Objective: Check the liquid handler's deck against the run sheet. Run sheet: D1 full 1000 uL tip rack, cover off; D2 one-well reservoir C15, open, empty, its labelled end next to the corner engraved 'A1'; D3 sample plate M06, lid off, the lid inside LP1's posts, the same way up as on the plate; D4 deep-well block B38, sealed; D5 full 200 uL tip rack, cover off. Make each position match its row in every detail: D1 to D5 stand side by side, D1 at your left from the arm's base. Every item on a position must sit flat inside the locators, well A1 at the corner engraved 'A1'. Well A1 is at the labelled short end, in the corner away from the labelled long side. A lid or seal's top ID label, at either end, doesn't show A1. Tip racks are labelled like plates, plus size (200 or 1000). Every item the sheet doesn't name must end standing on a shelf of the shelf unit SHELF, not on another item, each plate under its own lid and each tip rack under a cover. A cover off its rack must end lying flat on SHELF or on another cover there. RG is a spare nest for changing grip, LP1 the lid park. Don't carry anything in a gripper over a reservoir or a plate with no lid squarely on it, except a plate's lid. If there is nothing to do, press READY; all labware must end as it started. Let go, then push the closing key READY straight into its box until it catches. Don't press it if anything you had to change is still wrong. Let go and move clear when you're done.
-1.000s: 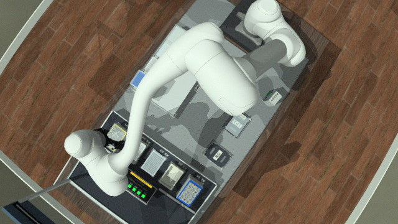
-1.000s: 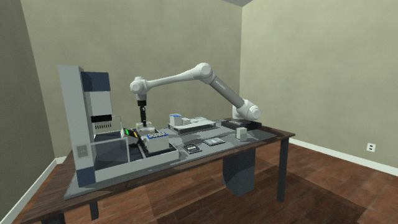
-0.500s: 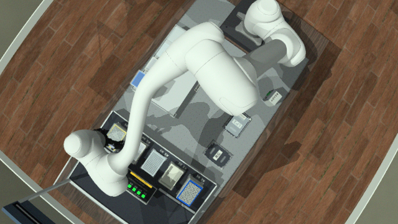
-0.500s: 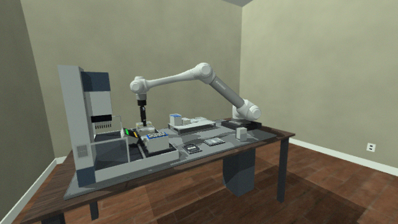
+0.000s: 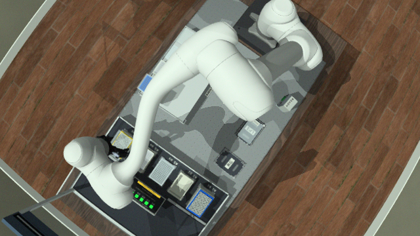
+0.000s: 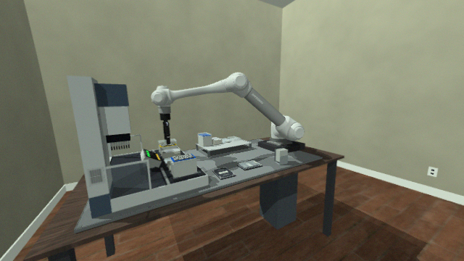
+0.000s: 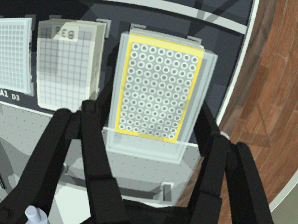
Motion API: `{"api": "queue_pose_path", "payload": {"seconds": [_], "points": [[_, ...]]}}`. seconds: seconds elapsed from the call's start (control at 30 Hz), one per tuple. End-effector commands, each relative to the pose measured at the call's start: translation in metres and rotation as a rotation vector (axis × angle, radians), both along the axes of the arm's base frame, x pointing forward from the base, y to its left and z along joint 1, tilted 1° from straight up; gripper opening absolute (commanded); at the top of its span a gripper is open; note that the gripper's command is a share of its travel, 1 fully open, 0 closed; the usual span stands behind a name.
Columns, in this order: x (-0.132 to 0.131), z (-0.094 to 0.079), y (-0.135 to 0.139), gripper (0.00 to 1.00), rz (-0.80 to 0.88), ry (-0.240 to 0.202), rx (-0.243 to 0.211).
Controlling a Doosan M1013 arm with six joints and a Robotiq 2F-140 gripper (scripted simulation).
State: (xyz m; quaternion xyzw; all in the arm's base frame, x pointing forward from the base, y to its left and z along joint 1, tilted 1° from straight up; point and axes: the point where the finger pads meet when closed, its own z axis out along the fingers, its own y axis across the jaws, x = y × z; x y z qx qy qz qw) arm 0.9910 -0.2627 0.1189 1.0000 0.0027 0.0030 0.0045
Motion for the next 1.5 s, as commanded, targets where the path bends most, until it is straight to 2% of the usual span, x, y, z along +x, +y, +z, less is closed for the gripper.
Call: {"api": "queue_pose_path", "payload": {"seconds": [0.0,1.47], "points": [[0.0,0.005,0.0,0.1,0.0,-0.002,0.0],[0.0,0.072,0.001,0.1,0.0,-0.002,0.0]]}}
